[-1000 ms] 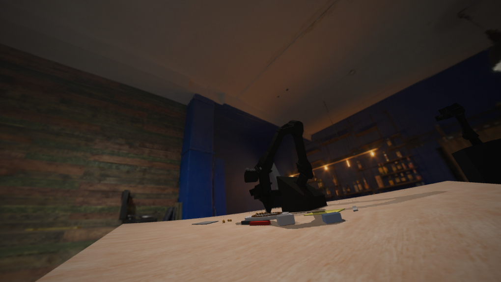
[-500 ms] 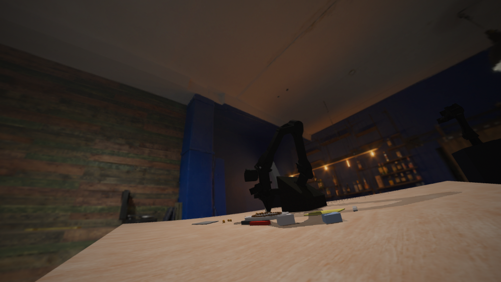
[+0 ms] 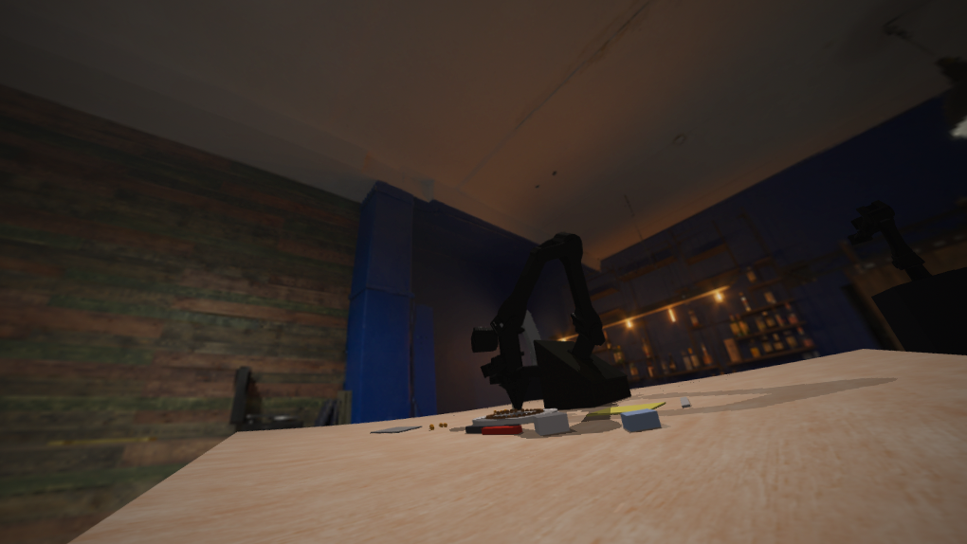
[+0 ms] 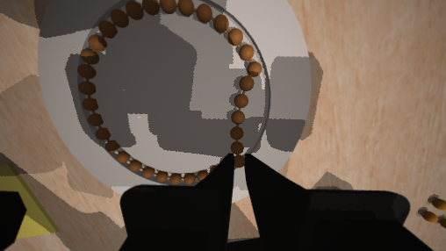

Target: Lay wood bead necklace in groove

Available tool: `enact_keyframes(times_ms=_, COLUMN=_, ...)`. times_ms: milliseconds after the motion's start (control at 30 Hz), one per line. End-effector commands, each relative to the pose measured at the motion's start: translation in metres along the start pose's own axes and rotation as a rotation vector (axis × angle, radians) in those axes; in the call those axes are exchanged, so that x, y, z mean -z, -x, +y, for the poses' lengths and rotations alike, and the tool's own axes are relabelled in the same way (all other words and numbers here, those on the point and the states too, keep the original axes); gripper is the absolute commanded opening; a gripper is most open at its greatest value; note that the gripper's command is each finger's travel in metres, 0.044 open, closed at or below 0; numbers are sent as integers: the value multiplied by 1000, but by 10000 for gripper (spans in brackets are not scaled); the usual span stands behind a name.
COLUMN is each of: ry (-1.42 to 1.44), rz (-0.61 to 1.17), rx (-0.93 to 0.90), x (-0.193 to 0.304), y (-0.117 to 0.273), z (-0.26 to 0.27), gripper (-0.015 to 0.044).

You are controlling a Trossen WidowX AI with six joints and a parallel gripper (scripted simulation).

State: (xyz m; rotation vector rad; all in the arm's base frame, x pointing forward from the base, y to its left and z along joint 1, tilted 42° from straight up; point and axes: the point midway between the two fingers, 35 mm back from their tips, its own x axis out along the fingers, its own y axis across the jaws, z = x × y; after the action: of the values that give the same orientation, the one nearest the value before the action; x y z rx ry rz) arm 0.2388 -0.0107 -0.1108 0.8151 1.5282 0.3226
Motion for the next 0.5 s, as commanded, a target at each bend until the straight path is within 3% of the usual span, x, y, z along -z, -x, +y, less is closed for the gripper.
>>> enact_keyframes(times_ms=0, ry=-5, rz=6, rx=0, x=2, y=-4, z=0, gripper=0)
enact_keyframes(times_ms=467, ry=-2, rz=2, rx=0, x=1, y=1, z=0, gripper=368)
